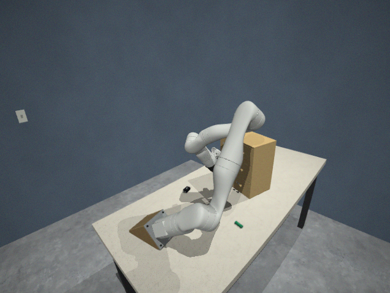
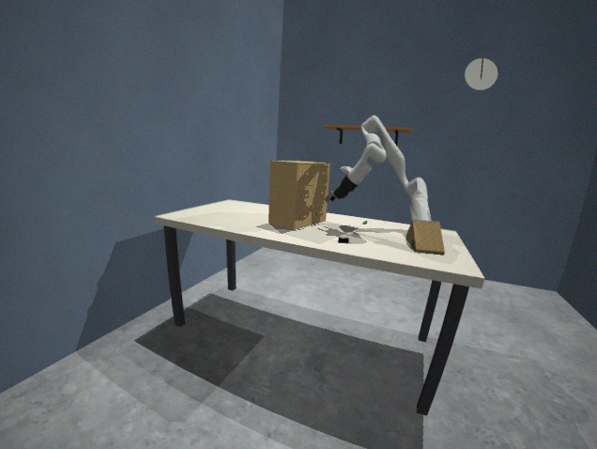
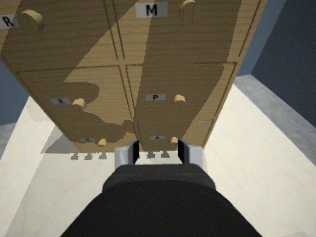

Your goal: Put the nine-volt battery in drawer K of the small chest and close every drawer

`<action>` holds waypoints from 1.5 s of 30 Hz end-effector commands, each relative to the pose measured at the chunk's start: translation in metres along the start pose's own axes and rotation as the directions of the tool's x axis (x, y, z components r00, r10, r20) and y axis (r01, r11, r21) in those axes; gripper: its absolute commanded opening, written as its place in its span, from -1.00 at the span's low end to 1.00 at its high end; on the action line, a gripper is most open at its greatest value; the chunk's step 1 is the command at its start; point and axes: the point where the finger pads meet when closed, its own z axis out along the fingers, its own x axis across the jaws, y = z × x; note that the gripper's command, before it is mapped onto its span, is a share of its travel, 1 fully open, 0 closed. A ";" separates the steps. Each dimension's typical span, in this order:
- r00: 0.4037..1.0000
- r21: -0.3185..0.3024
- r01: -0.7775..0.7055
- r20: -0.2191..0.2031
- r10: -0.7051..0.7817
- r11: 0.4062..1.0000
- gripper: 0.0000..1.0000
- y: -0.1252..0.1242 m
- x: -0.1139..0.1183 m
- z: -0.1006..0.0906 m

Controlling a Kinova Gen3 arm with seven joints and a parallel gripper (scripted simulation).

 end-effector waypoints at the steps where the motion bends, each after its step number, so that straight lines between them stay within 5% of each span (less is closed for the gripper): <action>1: 1.000 0.019 0.019 -0.003 -0.019 1.000 1.00 0.005 -0.002 0.003; 15: 1.000 0.152 0.019 -0.003 -0.019 0.988 1.00 0.006 -0.002 0.021; 45: 1.000 0.201 0.019 -0.003 -0.019 0.979 1.00 0.011 -0.002 0.033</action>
